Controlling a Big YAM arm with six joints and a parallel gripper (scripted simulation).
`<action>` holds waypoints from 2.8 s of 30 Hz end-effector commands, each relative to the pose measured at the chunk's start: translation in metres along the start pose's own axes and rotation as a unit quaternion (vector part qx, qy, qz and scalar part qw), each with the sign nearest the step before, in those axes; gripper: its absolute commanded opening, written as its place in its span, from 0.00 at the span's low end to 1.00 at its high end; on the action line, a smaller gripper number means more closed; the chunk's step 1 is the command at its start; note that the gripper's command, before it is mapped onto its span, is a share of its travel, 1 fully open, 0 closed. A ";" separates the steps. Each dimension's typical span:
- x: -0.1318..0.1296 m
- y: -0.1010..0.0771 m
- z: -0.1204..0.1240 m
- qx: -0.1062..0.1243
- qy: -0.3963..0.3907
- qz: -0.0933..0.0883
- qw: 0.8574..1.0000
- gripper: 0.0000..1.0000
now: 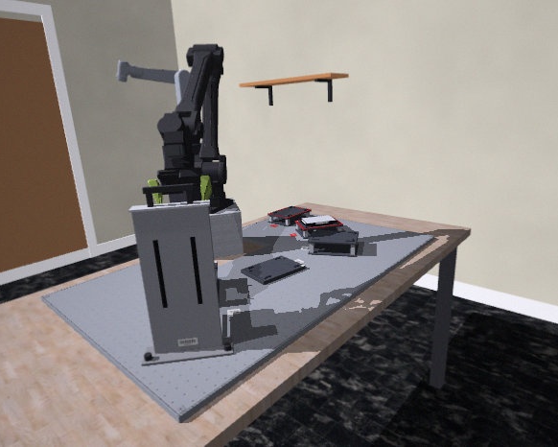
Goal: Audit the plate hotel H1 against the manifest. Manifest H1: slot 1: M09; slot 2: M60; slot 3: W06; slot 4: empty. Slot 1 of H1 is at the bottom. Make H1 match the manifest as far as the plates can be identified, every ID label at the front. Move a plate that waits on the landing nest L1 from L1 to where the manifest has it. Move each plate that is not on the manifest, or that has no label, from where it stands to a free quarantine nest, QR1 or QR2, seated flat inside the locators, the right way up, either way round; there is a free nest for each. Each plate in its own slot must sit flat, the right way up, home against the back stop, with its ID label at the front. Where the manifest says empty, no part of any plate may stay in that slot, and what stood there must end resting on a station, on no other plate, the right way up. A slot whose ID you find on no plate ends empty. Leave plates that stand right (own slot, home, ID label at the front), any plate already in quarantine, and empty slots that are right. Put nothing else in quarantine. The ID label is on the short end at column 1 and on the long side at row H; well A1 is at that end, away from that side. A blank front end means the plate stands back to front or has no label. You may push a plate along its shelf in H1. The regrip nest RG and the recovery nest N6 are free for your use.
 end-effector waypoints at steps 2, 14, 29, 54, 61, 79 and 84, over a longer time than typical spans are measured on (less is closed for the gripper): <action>0.001 0.002 -0.036 -0.036 -0.003 0.001 0.999 1.00; -0.001 0.007 -0.033 -0.025 -0.003 0.002 1.000 1.00; -0.001 0.007 -0.033 -0.025 -0.003 0.002 1.000 0.86; -0.004 -0.005 -0.008 -0.012 -0.002 0.005 1.000 0.86; -0.004 -0.012 -0.001 -0.010 -0.002 0.005 1.000 0.86; -0.005 -0.026 0.015 -0.009 -0.002 0.005 1.000 0.86; -0.005 -0.029 0.018 -0.009 -0.002 0.005 1.000 0.86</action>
Point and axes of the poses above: the point where the finger pads meet when closed, its own y axis out along the fingers, its own x axis across the jaws, z = x × y, the point moved 3 cm from there along -y, back along the fingers, and after that the axes turned 2 degrees about y, right-handed, at the moved point
